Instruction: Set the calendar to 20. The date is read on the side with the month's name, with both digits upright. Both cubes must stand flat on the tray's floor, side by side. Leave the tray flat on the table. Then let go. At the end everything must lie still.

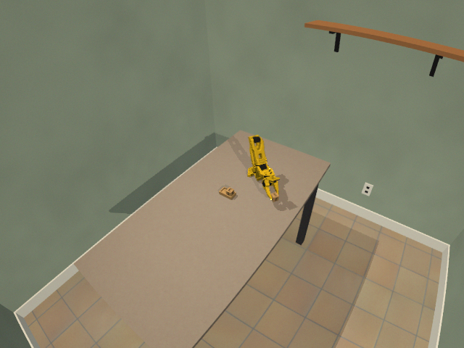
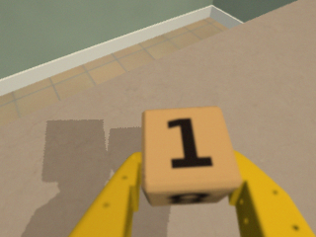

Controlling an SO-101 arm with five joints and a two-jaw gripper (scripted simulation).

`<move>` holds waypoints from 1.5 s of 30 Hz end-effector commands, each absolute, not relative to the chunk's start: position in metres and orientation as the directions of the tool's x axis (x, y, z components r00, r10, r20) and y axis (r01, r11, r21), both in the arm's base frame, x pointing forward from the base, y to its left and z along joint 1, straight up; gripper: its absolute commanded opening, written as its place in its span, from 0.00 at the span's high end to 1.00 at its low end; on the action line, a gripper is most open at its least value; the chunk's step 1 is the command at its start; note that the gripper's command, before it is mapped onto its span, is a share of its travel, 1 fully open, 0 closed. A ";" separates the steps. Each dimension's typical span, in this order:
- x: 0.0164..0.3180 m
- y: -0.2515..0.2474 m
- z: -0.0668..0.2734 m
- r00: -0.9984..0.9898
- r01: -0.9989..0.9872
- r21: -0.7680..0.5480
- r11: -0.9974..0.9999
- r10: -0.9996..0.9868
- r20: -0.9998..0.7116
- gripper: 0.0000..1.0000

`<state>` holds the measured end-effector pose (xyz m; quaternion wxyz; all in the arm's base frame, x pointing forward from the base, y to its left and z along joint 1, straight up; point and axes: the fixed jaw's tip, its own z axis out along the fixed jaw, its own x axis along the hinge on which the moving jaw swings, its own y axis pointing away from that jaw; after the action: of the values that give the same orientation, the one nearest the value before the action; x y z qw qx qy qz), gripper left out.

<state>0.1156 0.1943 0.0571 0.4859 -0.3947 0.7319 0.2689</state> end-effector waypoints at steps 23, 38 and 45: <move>0.119 0.195 0.053 -0.195 -0.835 0.001 0.550 -0.294 -0.936 1.00; 0.119 0.195 0.047 -0.195 -0.835 0.001 0.550 -0.294 -0.936 1.00; 0.119 0.195 0.046 -0.195 -0.835 0.001 0.550 -0.294 -0.936 1.00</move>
<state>0.1135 0.1910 0.0381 0.4794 -0.3971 0.7363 0.2652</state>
